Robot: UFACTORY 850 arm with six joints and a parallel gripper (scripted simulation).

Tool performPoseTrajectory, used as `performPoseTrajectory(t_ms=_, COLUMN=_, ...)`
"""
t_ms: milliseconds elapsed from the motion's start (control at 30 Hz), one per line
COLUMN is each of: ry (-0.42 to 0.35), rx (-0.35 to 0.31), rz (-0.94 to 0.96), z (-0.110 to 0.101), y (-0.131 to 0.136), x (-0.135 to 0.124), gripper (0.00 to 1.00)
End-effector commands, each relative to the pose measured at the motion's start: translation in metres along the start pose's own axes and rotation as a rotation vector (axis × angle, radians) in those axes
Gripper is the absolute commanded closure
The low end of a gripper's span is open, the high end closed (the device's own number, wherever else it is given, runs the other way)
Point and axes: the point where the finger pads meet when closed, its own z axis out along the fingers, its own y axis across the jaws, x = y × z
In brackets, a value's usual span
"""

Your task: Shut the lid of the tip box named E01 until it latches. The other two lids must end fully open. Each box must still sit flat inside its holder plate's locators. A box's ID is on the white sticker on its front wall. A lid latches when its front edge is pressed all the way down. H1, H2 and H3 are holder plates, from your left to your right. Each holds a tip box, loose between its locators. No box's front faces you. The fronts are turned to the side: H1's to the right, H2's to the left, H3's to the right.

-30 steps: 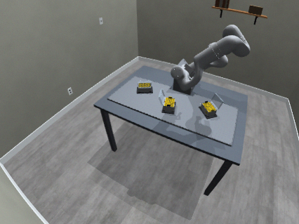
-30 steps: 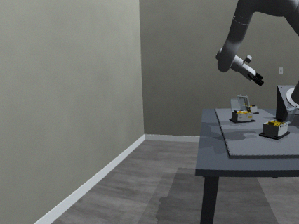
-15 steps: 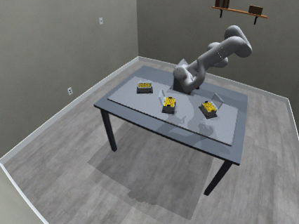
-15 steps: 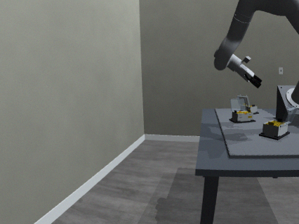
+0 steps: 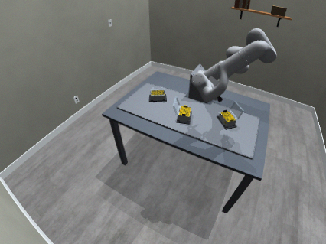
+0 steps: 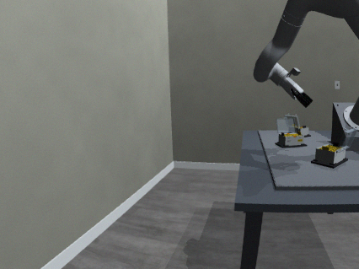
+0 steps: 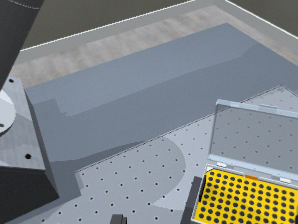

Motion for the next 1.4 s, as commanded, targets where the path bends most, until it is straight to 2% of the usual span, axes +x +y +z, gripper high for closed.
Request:
performPoseTrajectory(t_ms=0, ry=-0.009, rx=-0.023, rz=-0.012, z=-0.001, y=0.021, x=-0.003, gripper=0.00)
performPoseTrajectory(t_ms=33, ry=-0.009, rx=-0.023, rz=-0.012, z=-0.001, y=0.022, x=-0.003, gripper=0.00)
performPoseTrajectory(t_ms=100, ry=-0.029, rx=-0.080, rz=-0.040, z=-0.002, y=0.032, x=-0.004, gripper=0.00)
performPoseTrajectory(t_ms=167, ry=-0.029, rx=-0.080, rz=-0.040, z=-0.002, y=0.032, x=-0.004, gripper=0.00)
performPoseTrajectory(t_ms=300, ry=-0.032, rx=-0.090, rz=-0.045, z=-0.003, y=0.052, x=-0.006, gripper=0.00)
performPoseTrajectory(t_ms=467, ry=-0.032, rx=-0.090, rz=-0.045, z=-0.003, y=0.053, x=-0.006, gripper=0.00)
performPoseTrajectory(t_ms=667, ry=-0.032, rx=-0.090, rz=-0.045, z=0.017, y=0.056, x=-0.027, gripper=0.00)
performPoseTrajectory(t_ms=733, ry=-0.032, rx=-0.090, rz=-0.045, z=0.017, y=0.056, x=-0.027, gripper=0.00)
performPoseTrajectory(t_ms=1233, ry=-0.032, rx=-0.090, rz=-0.045, z=0.068, y=0.063, x=-0.082, gripper=0.00)
performPoseTrajectory(t_ms=1367, ry=-0.032, rx=-0.090, rz=-0.045, z=0.075, y=0.064, x=-0.089, gripper=0.00)
